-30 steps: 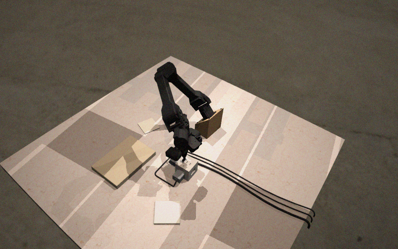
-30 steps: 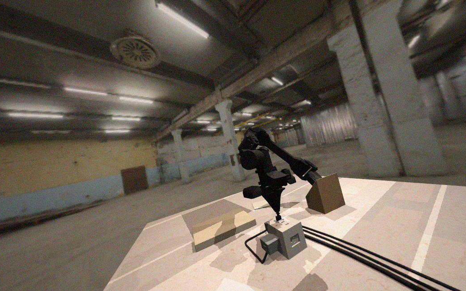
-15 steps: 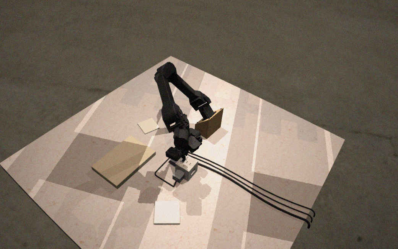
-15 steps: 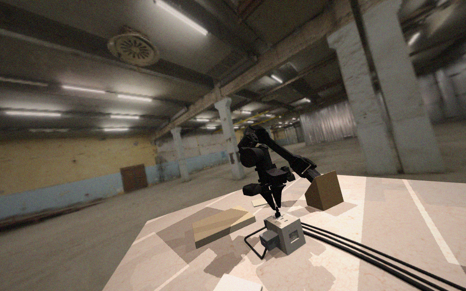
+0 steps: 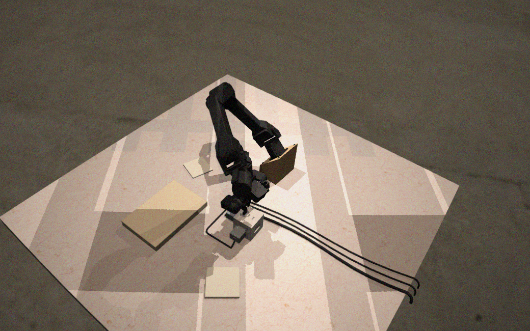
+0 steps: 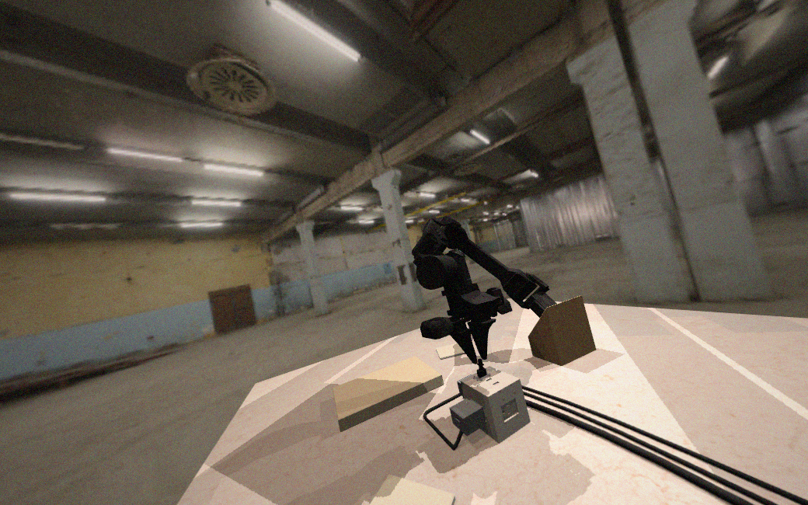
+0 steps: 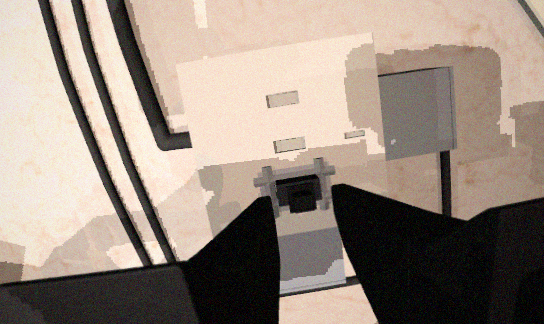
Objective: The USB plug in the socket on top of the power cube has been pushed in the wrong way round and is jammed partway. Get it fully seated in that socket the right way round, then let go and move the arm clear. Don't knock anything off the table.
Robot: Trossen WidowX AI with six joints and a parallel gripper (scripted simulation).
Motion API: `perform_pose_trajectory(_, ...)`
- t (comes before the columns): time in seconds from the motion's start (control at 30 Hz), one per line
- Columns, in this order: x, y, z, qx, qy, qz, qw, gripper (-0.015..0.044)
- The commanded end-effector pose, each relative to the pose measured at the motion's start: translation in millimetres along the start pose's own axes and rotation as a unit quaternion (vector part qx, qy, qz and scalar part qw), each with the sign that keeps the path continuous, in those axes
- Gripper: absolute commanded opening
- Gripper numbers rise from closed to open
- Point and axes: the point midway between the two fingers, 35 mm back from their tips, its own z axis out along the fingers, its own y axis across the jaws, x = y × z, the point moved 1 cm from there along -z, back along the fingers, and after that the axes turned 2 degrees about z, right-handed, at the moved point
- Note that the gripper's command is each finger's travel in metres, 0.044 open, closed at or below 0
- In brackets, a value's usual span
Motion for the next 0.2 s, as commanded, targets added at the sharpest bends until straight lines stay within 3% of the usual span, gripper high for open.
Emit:
perform_pose_trajectory(0.0,-0.3,-0.1,-4.0,0.000,-0.001,0.002,1.000,0.0095)
perform_pose_trajectory(0.17,-0.8,-0.2,-9.0,0.000,-0.001,0.002,1.000,0.0095)
